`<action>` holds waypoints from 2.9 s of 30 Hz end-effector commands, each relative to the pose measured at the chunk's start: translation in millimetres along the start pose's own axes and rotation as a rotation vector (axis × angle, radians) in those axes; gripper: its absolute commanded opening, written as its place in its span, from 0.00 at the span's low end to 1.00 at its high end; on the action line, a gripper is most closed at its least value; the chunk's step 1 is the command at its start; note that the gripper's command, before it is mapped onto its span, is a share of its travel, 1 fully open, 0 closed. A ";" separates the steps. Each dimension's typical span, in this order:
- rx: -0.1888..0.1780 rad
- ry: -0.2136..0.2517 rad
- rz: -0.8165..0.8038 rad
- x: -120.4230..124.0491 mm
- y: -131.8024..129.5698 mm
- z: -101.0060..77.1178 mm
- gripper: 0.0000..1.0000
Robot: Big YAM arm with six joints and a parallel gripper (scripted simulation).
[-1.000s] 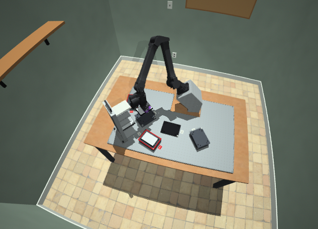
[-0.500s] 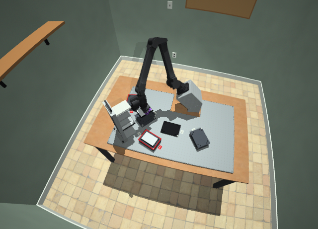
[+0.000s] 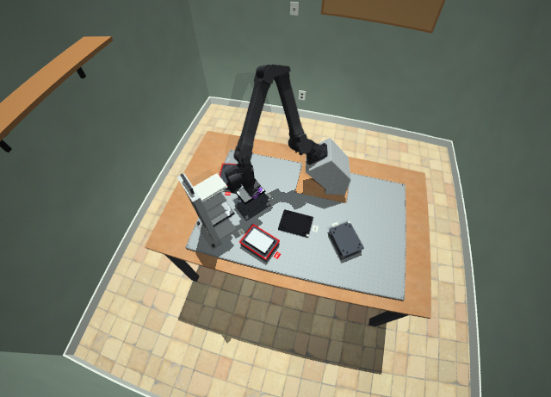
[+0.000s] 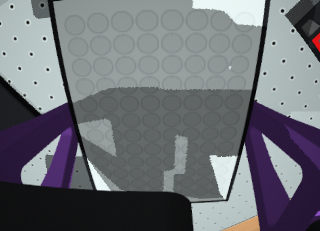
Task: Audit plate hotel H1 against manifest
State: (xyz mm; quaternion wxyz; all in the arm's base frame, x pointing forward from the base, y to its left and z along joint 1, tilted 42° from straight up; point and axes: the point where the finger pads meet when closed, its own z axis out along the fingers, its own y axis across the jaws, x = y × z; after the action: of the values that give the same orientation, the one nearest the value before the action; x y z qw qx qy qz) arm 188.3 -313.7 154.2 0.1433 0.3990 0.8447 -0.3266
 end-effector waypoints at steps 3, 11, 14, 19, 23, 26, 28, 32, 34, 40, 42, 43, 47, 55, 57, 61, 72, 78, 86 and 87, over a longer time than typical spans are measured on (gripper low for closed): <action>-0.001 -0.030 0.001 -12.3 -3.3 -6.8 0.86; -0.001 -0.030 0.001 -12.7 -3.6 -6.8 0.86; 0.003 -0.016 -0.005 -8.8 -4.7 2.5 0.86; 0.001 -0.007 -0.013 -3.0 -1.7 7.8 0.86; -0.001 -0.025 -0.011 -6.1 -1.9 3.5 0.86; 0.002 -0.005 -0.012 -2.2 -2.5 11.6 0.86; 0.002 -0.005 -0.012 -2.0 -2.3 12.9 0.86; 0.002 -0.010 -0.011 -2.5 -2.2 14.1 0.86; 0.004 -0.008 -0.009 -1.9 -3.4 15.8 0.86; 0.001 -0.015 -0.012 -2.4 -1.7 16.3 0.86; 0.003 -0.004 -0.011 -0.1 -2.3 21.1 0.86; 0.003 -0.004 -0.011 0.0 -2.3 21.8 0.86; 0.000 -0.006 -0.015 -0.4 -0.3 23.8 0.86; 0.000 -0.006 -0.015 -0.1 -0.4 28.5 0.86; 0.004 -0.020 -0.005 -2.8 -4.2 25.0 0.86; -0.002 -0.008 -0.018 -0.3 1.0 31.4 0.86; 0.003 -0.004 -0.012 1.4 -1.8 39.2 0.86; 0.003 -0.003 -0.012 1.5 -2.0 42.6 0.86; 0.003 -0.003 -0.012 1.5 -2.2 48.0 0.86; 0.001 -0.005 -0.015 1.0 -0.7 48.1 0.86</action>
State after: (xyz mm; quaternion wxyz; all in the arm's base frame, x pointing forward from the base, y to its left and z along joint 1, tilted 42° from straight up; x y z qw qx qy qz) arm 187.3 -344.6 123.2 0.1453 0.3976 0.8443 -0.3285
